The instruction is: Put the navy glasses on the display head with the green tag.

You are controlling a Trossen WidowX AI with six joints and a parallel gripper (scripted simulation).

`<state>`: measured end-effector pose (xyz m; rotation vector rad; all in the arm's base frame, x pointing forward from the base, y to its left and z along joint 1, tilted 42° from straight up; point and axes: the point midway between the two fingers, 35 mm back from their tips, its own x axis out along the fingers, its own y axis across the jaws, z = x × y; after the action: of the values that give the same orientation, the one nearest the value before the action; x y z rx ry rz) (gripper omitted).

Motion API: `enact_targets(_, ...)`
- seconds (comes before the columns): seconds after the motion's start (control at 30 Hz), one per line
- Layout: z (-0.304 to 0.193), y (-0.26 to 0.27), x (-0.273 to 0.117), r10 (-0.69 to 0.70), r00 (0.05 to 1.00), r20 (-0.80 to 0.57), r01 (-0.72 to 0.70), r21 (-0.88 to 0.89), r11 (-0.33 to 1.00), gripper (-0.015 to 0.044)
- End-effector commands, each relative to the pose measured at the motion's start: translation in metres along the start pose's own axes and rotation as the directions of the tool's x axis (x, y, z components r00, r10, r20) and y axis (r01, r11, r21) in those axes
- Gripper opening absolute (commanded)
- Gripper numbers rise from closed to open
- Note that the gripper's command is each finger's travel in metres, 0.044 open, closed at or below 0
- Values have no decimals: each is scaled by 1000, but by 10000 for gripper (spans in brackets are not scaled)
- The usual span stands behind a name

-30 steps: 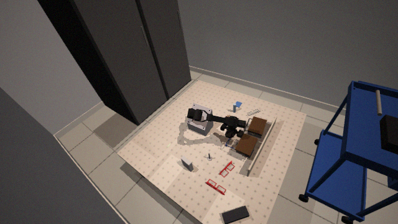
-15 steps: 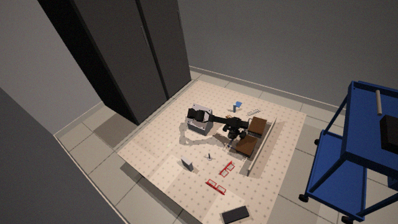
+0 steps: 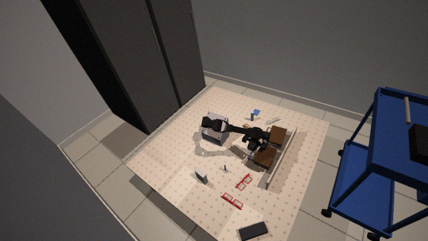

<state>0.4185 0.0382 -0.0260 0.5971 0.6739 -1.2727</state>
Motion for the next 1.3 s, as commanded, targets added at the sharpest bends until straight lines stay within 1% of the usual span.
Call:
enact_targets(0.0,1,6,-1,5,1000,2,-5,-2,1000,0)
enact_targets(1.2,1,11,5,5,1000,2,-5,-2,1000,0)
enact_targets(1.27,1,10,4,3,1000,-1,-3,2,1000,53)
